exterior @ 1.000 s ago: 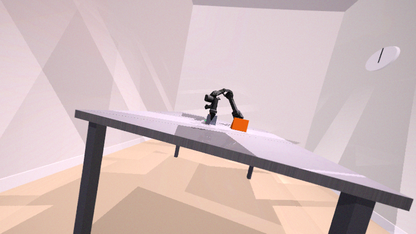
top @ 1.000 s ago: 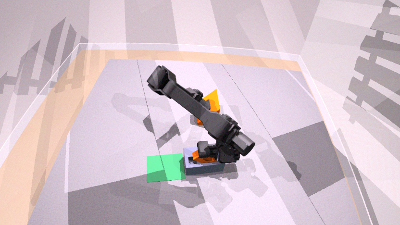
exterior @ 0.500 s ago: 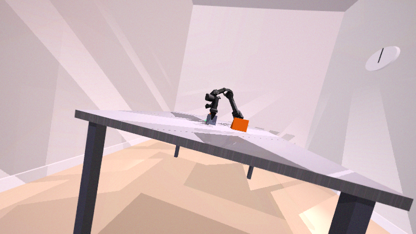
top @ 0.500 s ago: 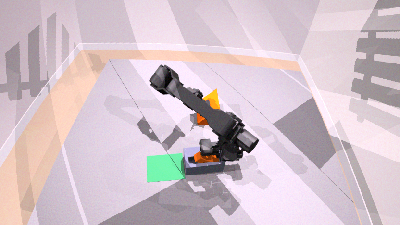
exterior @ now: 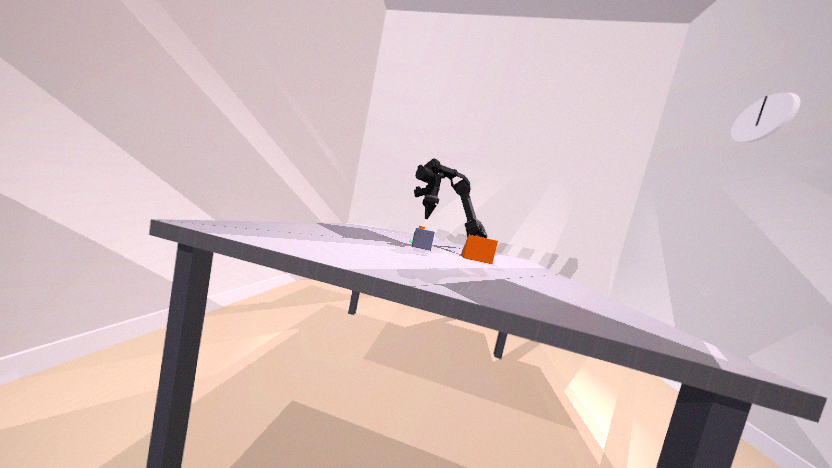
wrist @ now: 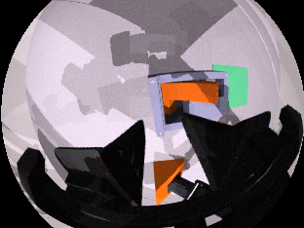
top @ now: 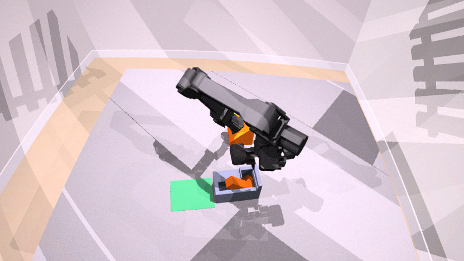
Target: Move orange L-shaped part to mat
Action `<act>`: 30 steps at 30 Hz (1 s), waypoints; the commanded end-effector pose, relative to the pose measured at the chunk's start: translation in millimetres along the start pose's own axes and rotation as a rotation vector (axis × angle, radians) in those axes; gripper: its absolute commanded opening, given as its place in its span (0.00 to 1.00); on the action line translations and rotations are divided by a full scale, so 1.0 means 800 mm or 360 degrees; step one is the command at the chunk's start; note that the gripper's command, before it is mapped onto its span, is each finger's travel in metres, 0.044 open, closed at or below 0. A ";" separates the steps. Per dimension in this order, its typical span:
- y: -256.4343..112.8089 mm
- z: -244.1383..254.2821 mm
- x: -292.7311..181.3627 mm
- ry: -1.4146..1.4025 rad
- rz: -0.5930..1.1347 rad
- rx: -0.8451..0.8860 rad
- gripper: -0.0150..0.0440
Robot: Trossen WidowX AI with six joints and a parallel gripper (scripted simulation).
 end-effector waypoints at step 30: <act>-0.005 -0.002 -0.003 -0.0004 0.0022 -0.0008 0.56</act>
Point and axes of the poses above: the point midway between the two fingers, 35 mm back from their tips, its own y axis out along the fingers, its own z axis across the jaws, x = y × z, the point moved 5 cm from there along -y, back along the fingers, and after that the axes turned 10 degrees about -y, right-handed, at the moved point
